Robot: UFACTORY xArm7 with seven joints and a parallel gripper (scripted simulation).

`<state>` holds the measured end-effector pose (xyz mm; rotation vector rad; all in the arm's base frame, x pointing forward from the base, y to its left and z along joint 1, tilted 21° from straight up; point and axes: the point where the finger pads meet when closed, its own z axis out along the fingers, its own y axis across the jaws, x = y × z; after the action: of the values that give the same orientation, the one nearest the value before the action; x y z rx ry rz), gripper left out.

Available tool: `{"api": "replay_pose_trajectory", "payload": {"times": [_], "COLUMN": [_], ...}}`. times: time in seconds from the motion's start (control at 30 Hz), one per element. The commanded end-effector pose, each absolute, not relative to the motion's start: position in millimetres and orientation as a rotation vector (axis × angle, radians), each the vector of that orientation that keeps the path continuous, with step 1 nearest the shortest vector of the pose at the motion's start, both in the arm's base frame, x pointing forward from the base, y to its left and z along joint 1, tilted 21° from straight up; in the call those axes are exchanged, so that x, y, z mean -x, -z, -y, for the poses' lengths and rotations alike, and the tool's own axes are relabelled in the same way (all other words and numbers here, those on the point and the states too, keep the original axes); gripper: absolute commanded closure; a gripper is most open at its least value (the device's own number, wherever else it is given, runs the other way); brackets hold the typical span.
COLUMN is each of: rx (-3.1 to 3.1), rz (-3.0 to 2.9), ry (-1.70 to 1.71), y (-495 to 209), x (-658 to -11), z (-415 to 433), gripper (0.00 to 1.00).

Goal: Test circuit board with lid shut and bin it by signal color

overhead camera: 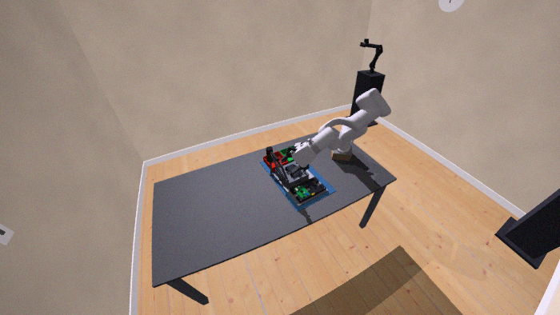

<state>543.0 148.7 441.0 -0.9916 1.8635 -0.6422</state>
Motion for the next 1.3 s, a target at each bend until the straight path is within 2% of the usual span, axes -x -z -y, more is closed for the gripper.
{"api": "replay_pose_trajectory", "payload": {"times": [0.0, 0.67, 1.27], "rx": [0.988, 0.97, 0.398], "rz": [-1.861, -1.877, -2.26], "ry": [0.643, 0.632, 0.317], "y": [-443, -442, -407], "x": [-543, -543, -533], "z": [-148, -146, -96], "gripper": [0.0, 0.0, 0.0]}}
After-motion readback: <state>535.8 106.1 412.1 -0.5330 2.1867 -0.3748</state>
